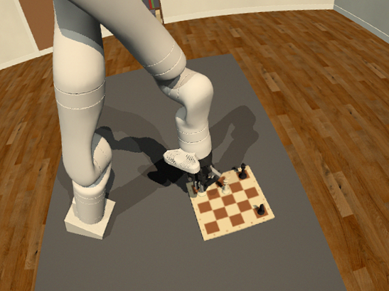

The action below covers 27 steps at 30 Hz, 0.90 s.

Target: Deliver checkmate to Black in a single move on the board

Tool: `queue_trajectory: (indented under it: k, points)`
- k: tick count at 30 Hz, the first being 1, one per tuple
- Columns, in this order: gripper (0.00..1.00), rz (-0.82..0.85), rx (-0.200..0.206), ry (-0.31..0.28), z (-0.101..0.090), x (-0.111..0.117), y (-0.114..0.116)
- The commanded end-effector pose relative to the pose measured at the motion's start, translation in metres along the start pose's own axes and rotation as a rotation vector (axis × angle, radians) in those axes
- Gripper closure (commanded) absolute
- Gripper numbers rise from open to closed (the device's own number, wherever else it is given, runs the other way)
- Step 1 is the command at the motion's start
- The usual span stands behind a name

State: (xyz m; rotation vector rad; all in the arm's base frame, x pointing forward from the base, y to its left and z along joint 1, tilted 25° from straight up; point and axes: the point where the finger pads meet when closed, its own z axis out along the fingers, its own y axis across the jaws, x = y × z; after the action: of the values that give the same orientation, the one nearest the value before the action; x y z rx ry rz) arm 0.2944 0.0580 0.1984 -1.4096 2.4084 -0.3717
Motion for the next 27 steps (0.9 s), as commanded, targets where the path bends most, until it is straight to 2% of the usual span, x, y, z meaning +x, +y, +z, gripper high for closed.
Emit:
queue_trajectory:
  k: [1,12,27]
  points:
    - [1.00,-0.002,0.011,-0.005,-0.005,-0.001,-0.002]
    - [1.00,-0.002,0.011,-0.005,-0.019,-0.001,-0.002]
    - [1.00,-0.002,0.011,-0.005,-0.027,-0.001,-0.002]
